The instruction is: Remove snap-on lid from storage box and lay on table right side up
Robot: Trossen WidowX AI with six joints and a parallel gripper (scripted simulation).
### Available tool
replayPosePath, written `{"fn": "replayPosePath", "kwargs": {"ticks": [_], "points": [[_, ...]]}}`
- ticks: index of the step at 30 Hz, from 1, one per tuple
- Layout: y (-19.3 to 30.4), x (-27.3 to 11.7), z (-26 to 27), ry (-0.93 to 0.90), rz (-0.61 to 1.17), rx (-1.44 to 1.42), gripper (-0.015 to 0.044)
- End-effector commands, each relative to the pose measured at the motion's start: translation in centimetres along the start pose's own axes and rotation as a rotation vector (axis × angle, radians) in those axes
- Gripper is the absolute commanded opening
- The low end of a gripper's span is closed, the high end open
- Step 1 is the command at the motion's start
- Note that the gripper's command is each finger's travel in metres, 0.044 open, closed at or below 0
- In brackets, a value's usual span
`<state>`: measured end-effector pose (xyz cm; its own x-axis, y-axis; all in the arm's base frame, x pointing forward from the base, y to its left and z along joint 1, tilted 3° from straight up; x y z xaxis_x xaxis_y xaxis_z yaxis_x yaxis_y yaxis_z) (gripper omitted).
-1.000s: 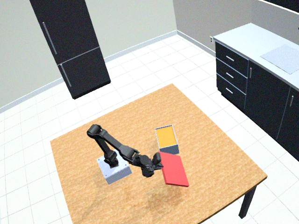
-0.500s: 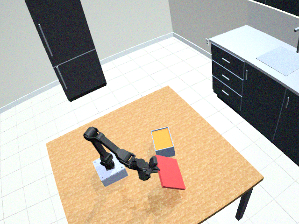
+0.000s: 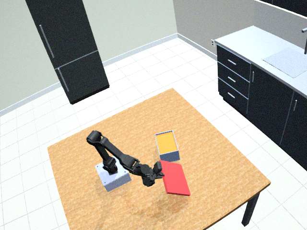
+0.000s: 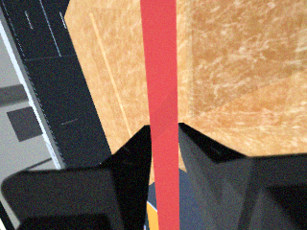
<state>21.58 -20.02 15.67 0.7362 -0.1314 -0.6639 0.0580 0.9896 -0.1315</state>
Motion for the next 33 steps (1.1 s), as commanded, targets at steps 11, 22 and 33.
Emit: {"fn": "replayPosePath", "kwargs": {"ticks": [11, 22, 33], "points": [[0.1, 0.7, -0.8, -0.01, 0.004, -0.006, 0.0], [0.2, 1.3, -1.5, -0.01, 0.004, -0.006, 0.0], [0.2, 1.9, -2.1, -0.01, 0.004, -0.006, 0.0]]}}
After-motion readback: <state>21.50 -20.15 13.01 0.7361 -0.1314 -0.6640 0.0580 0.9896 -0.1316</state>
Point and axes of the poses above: the point midway between the two fingers, 35 mm back from their tips, its own x axis out along the fingers, its own z axis across the jaws, y = z × x, the point moved 10 cm from there along -x, back along the fingers, and after that the axes turned 6 degrees about -x, right-handed, at the moved point
